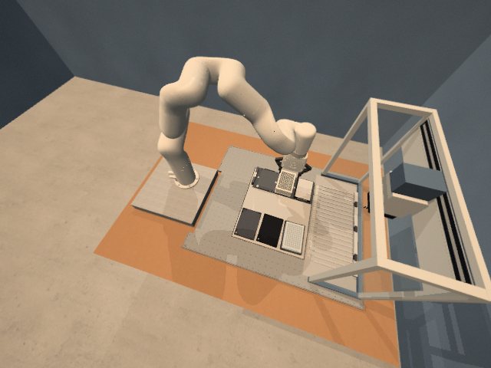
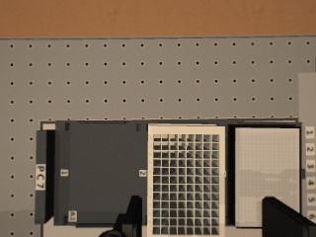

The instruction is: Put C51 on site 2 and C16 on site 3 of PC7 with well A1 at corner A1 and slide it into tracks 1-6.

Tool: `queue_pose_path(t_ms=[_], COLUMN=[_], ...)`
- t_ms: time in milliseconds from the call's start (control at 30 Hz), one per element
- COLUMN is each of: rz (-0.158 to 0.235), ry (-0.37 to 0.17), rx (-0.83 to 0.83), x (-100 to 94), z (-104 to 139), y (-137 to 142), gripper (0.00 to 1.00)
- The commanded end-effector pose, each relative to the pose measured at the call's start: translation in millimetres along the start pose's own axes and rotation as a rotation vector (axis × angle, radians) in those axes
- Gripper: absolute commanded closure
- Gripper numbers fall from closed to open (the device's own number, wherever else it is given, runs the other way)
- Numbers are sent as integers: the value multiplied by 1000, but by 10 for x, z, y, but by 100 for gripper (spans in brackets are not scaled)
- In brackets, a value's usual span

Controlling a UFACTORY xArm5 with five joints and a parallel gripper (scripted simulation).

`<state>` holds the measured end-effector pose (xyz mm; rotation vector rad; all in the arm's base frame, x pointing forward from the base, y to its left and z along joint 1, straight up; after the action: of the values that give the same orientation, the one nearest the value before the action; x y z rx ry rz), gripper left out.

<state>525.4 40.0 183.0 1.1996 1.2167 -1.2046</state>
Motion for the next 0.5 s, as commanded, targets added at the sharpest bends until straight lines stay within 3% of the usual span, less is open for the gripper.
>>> queue_pose_path(t_ms=[0, 467], rz=[4, 4], ry=[0, 0], rx=[0, 0], x=[-99, -299], z=[0, 0], y=[9, 9], gripper=[0, 0])
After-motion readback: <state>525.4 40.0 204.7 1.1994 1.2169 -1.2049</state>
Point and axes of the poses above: the point where the finger pads meet when closed, its own x axis out along the fingers, its own y axis across the jaws, z = x × y, the point moved 9 cm from there along -x, back along the fingers, and after that the axes turned 13 degrees about -x, right-handed, at the moved point
